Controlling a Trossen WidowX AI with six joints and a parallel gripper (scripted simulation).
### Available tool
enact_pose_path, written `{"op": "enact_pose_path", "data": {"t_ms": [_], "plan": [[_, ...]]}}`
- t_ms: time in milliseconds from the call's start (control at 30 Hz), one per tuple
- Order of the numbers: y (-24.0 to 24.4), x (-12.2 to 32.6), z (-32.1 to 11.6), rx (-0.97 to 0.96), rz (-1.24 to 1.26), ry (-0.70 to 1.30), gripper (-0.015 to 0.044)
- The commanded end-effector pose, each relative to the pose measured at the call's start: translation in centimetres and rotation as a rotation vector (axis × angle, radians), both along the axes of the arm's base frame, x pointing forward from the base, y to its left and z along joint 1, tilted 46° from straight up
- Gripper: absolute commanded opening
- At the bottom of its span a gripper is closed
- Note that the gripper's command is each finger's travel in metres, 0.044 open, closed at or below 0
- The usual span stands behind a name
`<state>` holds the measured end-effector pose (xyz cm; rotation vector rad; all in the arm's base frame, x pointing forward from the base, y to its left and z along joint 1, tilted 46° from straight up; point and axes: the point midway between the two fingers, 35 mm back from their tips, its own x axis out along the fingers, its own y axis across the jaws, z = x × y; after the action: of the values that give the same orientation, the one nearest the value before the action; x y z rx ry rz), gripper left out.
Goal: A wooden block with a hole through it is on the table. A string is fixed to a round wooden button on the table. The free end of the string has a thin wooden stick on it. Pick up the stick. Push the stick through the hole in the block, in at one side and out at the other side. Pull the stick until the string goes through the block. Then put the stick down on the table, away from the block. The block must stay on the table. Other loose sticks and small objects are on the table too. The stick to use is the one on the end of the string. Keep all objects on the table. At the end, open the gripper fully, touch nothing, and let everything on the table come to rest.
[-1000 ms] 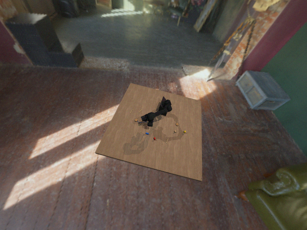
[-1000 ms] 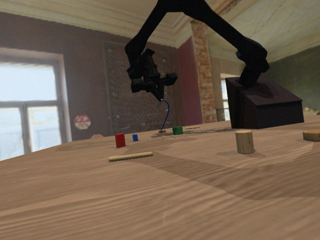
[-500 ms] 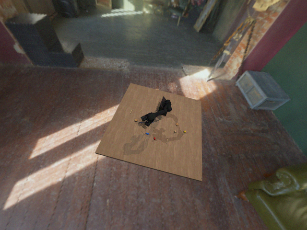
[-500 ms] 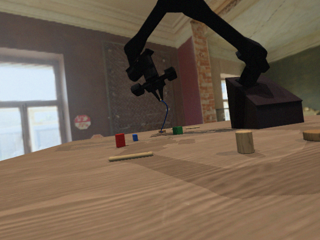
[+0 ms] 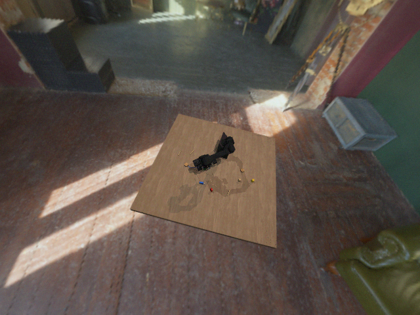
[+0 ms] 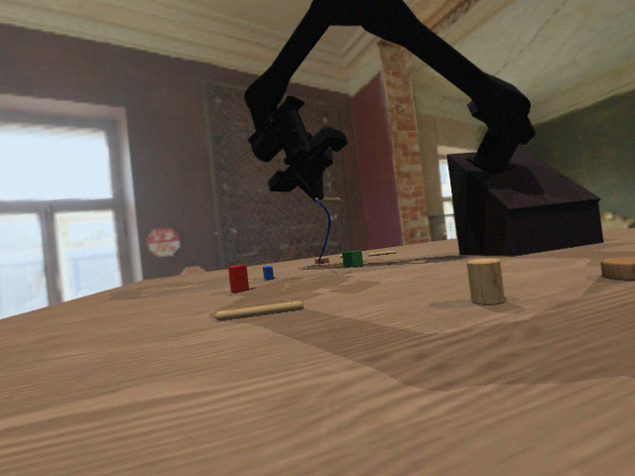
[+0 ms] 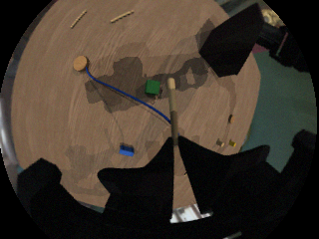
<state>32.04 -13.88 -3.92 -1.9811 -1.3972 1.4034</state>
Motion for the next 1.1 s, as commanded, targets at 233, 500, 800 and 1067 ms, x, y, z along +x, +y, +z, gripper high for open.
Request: {"op": "enact_pose_path", "data": {"t_ms": [233,500,800,1067], "plan": [[-0.14,0.18,-0.06,0.002,-0.195,0.333,0.0000],[-0.17,0.27,-0.06,0.005,-0.338,0.570,0.0000],[-0.19,0.37,-0.06,0.007,-0.500,0.836,0.0000],[-0.21,0.46,-0.05,0.008,-0.645,1.072,0.0000]]}}
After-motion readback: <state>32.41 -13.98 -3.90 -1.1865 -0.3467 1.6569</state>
